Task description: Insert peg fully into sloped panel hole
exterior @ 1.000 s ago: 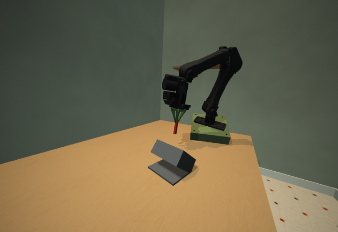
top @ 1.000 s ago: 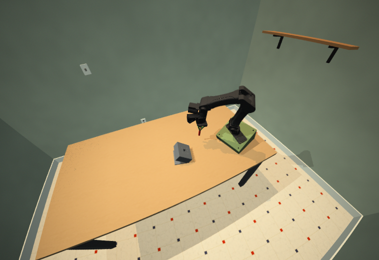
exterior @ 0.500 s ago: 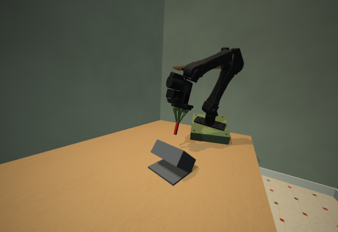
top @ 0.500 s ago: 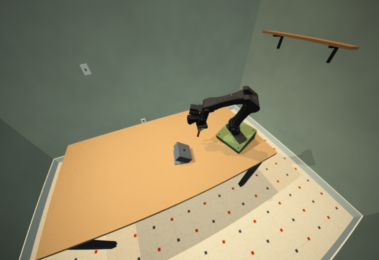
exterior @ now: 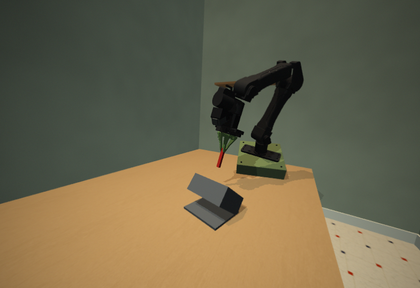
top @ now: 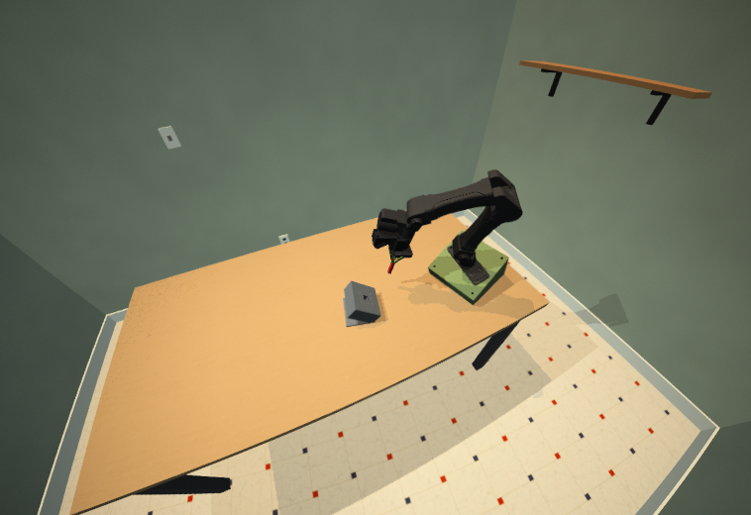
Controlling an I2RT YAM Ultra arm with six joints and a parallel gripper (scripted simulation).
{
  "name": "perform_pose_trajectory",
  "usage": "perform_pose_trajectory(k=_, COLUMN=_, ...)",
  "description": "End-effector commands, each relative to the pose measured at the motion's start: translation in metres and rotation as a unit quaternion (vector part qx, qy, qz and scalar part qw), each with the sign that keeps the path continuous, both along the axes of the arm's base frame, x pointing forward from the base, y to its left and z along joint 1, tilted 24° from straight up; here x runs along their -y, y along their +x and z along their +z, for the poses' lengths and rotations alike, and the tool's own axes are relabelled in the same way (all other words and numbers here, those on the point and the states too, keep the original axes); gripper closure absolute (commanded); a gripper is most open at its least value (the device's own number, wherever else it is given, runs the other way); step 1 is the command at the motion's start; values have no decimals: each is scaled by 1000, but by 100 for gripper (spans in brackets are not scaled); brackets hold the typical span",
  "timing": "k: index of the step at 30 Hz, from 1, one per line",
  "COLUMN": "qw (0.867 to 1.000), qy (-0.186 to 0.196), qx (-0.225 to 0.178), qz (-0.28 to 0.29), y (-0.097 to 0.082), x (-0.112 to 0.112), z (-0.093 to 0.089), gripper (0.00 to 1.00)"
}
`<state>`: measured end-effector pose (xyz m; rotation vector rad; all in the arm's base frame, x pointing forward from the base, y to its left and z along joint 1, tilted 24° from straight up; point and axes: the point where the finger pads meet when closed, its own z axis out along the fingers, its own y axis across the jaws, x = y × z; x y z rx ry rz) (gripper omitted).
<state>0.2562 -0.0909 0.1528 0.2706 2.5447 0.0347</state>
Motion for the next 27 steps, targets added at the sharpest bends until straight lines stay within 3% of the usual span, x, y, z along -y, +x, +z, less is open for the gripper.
perform_pose_trajectory(k=1, qw=1000, qy=-10, qx=22, qz=-12, y=3, x=-2, z=6, gripper=100)
perform_pose_trajectory(k=27, qw=995, qy=-19, qx=96, qz=-17, y=13, x=-28, z=28, gripper=100)
